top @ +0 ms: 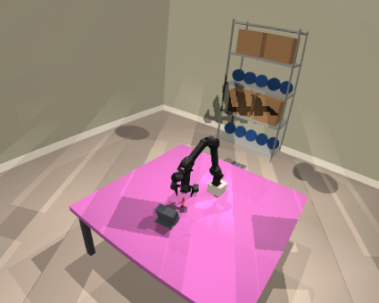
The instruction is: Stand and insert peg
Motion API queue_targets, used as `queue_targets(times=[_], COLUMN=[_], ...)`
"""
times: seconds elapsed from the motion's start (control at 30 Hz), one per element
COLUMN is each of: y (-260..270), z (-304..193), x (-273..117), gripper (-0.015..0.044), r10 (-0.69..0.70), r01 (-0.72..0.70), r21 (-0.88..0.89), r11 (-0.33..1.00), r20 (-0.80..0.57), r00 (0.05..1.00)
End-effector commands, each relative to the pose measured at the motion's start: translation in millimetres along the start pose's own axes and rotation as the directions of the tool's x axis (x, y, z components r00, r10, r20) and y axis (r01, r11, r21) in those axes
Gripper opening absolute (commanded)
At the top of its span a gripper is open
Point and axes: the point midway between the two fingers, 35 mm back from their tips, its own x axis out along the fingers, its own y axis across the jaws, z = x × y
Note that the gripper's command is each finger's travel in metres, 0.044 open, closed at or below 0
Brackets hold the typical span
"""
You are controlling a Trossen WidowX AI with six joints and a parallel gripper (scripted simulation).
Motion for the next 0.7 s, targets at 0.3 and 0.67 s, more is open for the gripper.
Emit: queue_targets(times=[0.3, 0.67], y=[-4.1, -4.5], z=[-0.4, -0.2], x=[19.3, 37.2], gripper=[0.0440, 0.0440], r10=[-0.002, -0.002], r01=[0.002, 0.002], r21=[0.015, 0.015], r11=[1.000, 1.000], r20=[-0.005, -0.006], r00=[1.000, 1.000])
